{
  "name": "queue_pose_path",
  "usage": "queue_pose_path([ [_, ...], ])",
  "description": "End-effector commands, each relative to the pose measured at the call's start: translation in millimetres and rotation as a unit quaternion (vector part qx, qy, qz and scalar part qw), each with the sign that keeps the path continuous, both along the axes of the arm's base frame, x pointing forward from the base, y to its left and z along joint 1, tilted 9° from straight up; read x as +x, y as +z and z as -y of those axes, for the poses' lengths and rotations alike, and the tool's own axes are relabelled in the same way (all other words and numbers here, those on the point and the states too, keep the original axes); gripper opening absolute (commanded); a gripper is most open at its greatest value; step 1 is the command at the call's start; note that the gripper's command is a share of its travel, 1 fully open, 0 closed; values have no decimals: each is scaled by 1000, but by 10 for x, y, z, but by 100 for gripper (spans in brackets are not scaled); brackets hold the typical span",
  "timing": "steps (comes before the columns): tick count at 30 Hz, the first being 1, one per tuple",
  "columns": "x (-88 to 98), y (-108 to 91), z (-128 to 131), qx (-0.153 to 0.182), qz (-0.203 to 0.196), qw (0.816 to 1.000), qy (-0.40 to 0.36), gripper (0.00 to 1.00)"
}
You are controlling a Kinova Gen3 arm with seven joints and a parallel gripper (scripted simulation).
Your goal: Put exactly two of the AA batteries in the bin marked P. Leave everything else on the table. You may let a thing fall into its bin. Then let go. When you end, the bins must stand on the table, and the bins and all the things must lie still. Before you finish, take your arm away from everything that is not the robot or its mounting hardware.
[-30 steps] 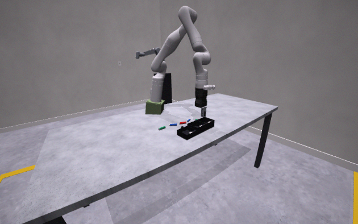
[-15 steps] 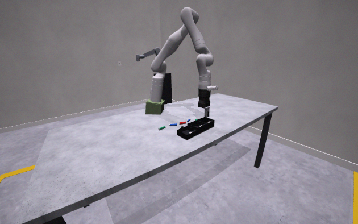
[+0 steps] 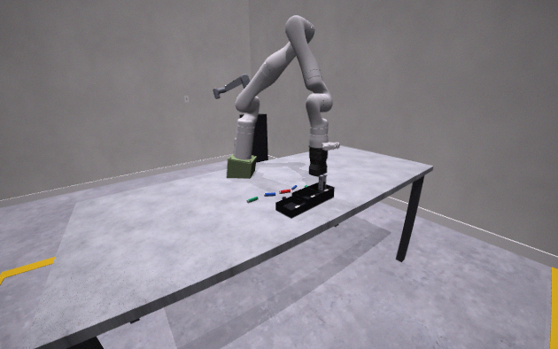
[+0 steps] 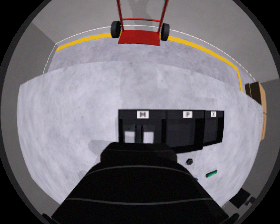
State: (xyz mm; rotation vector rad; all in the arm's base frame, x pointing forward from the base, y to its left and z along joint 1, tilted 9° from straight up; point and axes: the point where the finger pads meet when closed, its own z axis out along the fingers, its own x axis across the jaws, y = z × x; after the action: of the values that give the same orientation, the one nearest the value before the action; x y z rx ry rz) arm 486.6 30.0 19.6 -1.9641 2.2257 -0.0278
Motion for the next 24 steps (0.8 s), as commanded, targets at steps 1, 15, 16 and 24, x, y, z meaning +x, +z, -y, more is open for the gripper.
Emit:
queue_pose_path([
  [1,-19,-113,3,0,-6,1000,-1,31],
  [15,-12,-173,-3,0,-6,1000,-1,31],
  [16,-12,-173,-3,0,-6,1000,-1,31],
  [24,-11,-172,-3,0,-5,1000,-1,31],
])
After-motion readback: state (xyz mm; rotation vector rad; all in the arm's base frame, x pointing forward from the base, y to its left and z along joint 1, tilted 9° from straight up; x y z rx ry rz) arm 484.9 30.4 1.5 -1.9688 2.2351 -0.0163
